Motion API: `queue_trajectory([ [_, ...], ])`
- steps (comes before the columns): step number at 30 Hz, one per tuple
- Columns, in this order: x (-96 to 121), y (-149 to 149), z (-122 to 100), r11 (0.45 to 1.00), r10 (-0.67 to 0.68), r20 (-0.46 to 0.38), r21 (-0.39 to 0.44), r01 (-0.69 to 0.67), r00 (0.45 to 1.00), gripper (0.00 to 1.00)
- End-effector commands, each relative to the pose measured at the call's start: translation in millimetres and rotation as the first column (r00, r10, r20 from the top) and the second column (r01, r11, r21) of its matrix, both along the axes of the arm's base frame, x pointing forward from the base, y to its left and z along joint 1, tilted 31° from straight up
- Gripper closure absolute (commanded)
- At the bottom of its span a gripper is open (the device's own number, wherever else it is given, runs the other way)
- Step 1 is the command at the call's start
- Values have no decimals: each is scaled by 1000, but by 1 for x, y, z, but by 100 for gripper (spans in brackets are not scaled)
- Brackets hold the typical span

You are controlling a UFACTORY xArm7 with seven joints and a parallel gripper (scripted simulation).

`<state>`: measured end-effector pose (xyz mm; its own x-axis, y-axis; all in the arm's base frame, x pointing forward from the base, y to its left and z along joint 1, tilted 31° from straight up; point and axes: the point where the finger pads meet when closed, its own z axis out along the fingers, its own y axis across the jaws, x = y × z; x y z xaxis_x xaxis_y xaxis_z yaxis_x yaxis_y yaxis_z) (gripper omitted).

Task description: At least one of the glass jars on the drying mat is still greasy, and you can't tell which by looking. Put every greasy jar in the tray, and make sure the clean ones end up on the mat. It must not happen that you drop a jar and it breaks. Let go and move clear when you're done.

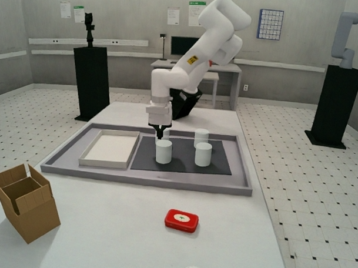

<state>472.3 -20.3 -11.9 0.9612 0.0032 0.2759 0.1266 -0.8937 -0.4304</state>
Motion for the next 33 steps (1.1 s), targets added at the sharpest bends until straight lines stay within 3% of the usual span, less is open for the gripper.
queue_trajectory([
  [1,1,-2,1,1000,-3,3,-1,3,1000,100],
  [21,1,-2,1,1000,-3,3,-1,3,1000,100],
  [25,-3,-8,14,1000,-3,3,-1,3,1000,100],
  [33,-18,-36,67,1000,-3,3,-1,3,1000,100],
])
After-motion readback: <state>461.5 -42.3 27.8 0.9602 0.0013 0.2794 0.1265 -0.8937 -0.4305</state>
